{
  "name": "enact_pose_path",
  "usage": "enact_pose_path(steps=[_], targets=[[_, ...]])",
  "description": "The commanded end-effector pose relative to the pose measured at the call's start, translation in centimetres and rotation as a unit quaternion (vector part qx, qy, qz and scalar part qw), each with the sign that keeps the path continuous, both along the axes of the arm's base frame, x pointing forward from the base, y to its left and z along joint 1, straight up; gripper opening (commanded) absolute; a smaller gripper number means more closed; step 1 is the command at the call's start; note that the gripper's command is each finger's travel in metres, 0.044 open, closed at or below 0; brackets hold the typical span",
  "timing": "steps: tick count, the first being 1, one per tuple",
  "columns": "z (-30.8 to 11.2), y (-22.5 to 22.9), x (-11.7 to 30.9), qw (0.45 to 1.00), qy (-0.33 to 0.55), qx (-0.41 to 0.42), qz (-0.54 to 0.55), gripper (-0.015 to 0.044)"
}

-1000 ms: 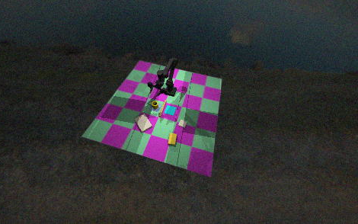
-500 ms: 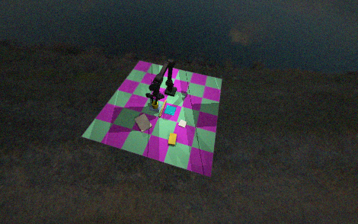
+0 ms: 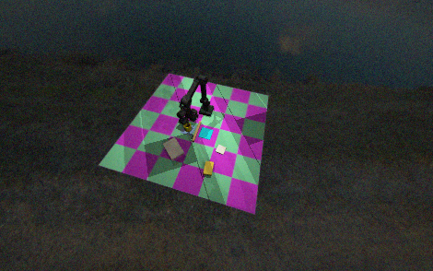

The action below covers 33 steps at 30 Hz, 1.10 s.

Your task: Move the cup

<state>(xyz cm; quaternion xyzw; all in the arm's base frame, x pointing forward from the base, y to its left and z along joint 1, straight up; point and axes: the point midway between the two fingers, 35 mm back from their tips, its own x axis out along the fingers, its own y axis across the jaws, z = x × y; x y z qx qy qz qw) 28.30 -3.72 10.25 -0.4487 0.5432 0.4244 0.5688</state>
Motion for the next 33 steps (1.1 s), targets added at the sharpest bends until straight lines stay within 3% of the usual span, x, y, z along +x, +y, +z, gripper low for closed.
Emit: enact_pose_path(steps=[1, 33], targets=[[0.2, -0.1, -0.1, 1.000, 0.009, -0.001, 0.013, 0.0166], [-4.6, -0.2, 0.1, 1.000, 0.009, -0.001, 0.013, 0.0166]])
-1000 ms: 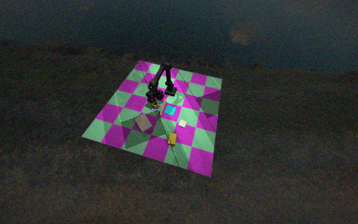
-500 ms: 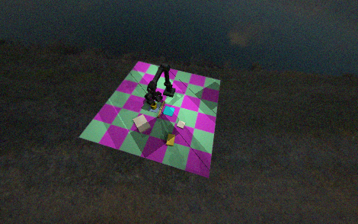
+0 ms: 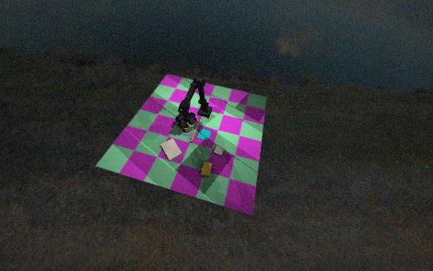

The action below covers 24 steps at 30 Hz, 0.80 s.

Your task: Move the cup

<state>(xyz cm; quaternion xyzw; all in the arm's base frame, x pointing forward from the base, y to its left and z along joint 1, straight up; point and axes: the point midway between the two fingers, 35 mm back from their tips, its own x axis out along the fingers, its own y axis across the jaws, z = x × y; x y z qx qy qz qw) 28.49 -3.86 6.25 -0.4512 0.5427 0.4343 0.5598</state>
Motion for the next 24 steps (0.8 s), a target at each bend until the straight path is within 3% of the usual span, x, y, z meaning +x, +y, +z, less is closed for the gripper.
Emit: enact_pose_path(steps=[1, 16, 24], targets=[[-0.8, 0.0, -0.1, 1.000, 0.001, -0.001, 0.002, 0.0166], [-2.3, 0.0, -0.2, 1.000, 0.001, -0.001, 0.002, 0.0166], [-2.1, 0.0, -0.2, 1.000, 0.001, 0.000, 0.000, 0.0113]])
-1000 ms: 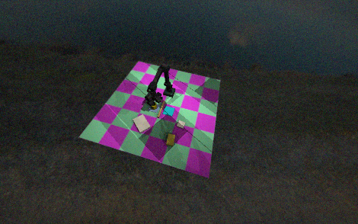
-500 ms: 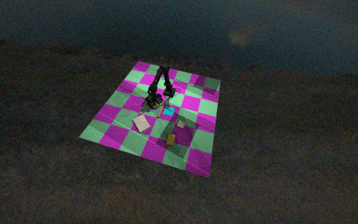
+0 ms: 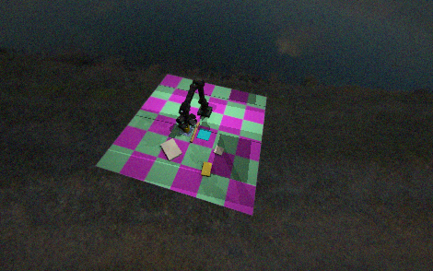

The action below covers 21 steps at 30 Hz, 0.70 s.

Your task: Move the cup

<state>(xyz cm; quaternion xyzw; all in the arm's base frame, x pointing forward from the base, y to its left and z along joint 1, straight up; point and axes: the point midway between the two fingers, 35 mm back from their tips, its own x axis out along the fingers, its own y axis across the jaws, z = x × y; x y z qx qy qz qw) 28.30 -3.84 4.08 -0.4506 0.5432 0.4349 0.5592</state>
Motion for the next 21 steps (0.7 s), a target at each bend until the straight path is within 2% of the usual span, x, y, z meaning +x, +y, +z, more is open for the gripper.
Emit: enact_pose_path(steps=[1, 17, 21], targets=[[0.02, 0.00, 0.01, 1.000, 0.000, 0.000, 0.000, 0.0107], [0.02, 0.00, 0.01, 1.000, 0.000, 0.000, 0.000, 0.0000], [0.59, 0.00, 0.03, 1.000, 0.000, 0.000, 0.000, 0.0000]])
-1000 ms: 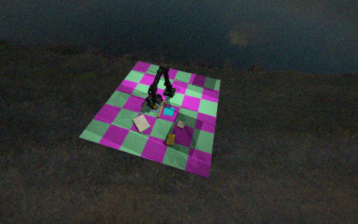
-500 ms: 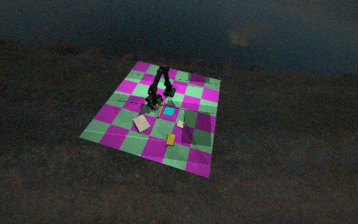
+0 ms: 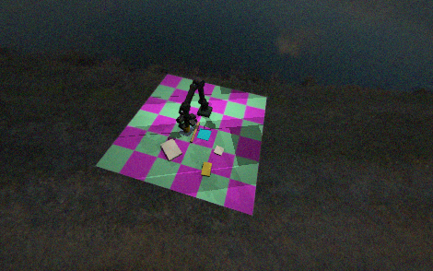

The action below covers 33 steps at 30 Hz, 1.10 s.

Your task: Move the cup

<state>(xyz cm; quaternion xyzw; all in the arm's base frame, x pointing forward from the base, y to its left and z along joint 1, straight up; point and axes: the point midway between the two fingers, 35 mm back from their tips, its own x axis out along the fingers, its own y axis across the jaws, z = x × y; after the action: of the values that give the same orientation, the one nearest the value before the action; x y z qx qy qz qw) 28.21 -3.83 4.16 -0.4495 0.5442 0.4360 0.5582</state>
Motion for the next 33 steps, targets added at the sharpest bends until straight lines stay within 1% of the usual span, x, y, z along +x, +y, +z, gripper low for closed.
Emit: enact_pose_path(steps=[1, 11, 33], targets=[[0.8, 0.0, 0.1, 1.000, -0.002, -0.001, 0.000, 0.0000], [4.5, 0.1, -0.4, 1.000, -0.002, -0.002, 0.002, 0.0000], [4.1, 0.3, -0.4, 1.000, -0.001, 0.000, 0.002, 0.0000]])
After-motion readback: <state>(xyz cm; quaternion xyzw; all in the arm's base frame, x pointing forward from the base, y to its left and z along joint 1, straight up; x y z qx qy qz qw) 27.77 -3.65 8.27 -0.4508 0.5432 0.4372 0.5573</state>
